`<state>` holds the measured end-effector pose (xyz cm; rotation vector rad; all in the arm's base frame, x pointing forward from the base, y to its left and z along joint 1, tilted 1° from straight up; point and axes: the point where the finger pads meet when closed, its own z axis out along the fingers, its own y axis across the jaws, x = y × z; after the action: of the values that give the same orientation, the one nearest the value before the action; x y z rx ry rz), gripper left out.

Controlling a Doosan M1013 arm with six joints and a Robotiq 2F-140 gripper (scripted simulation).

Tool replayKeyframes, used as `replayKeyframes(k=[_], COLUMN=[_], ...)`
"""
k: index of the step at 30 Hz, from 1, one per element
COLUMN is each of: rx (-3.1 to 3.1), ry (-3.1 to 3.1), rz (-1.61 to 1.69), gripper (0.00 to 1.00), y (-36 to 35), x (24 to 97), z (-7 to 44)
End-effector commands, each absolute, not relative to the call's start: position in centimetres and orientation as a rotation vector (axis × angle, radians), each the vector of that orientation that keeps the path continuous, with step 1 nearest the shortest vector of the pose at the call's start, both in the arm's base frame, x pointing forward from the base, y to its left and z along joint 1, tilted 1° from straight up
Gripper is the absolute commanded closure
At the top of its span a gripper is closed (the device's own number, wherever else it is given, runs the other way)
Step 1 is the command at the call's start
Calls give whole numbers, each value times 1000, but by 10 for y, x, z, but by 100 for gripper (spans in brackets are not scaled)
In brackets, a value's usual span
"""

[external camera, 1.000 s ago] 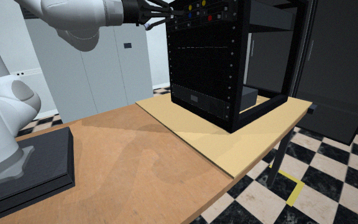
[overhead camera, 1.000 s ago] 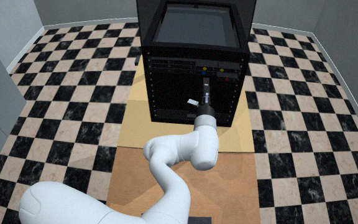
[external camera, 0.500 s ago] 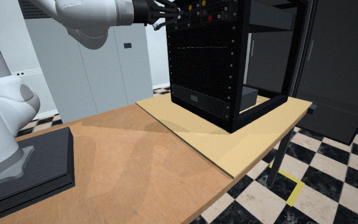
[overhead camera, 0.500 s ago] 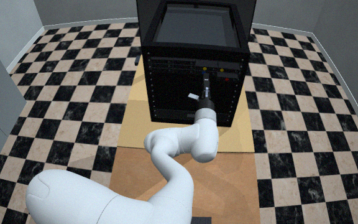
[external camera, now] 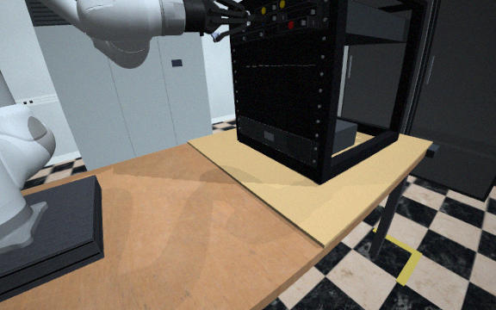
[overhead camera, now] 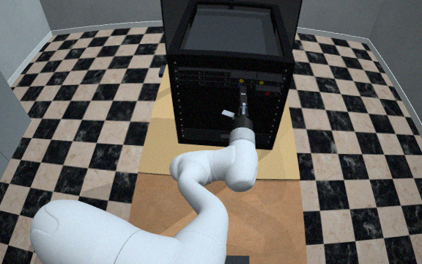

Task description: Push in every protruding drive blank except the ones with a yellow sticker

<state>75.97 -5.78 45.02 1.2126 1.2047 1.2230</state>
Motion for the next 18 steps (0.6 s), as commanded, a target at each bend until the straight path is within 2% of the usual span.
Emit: replayKeyframes(k=[1, 18], rx=[1212, 1212], ry=[1204, 1204], rz=[1224, 1224], gripper=[90, 90], y=[-58, -58], x=[760, 764], z=[451, 451])
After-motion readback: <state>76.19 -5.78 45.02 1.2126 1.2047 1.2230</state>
